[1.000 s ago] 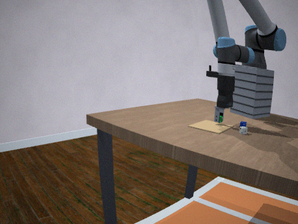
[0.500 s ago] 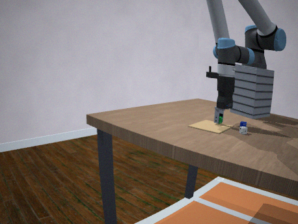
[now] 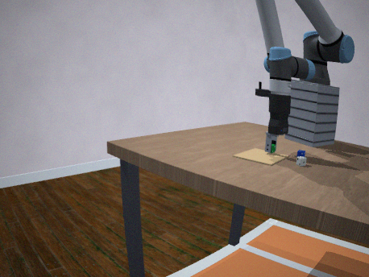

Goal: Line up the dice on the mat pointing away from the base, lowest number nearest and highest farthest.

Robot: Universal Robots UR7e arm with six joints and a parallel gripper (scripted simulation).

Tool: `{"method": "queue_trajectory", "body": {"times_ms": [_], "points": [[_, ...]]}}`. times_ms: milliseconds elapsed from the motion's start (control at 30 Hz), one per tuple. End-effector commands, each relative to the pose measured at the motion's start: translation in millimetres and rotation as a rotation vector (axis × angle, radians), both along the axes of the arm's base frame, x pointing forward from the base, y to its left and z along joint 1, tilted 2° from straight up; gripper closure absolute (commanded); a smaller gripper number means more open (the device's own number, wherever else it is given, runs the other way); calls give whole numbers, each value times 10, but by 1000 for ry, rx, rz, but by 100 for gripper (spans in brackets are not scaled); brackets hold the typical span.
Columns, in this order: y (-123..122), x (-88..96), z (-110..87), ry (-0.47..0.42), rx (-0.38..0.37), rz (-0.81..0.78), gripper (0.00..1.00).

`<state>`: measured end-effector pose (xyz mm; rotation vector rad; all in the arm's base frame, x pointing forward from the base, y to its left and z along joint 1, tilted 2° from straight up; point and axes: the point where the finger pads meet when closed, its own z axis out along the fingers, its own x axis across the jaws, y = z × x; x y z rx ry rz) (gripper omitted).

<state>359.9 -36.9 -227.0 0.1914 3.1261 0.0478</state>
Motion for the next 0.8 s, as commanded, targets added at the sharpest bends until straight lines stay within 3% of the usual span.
{"method": "queue_trajectory", "body": {"times_ms": [0, 767], "points": [[3, 10, -2, -2, 0, 1, 51], [-1, 21, -34, -3, -1, 1, 51]]}}
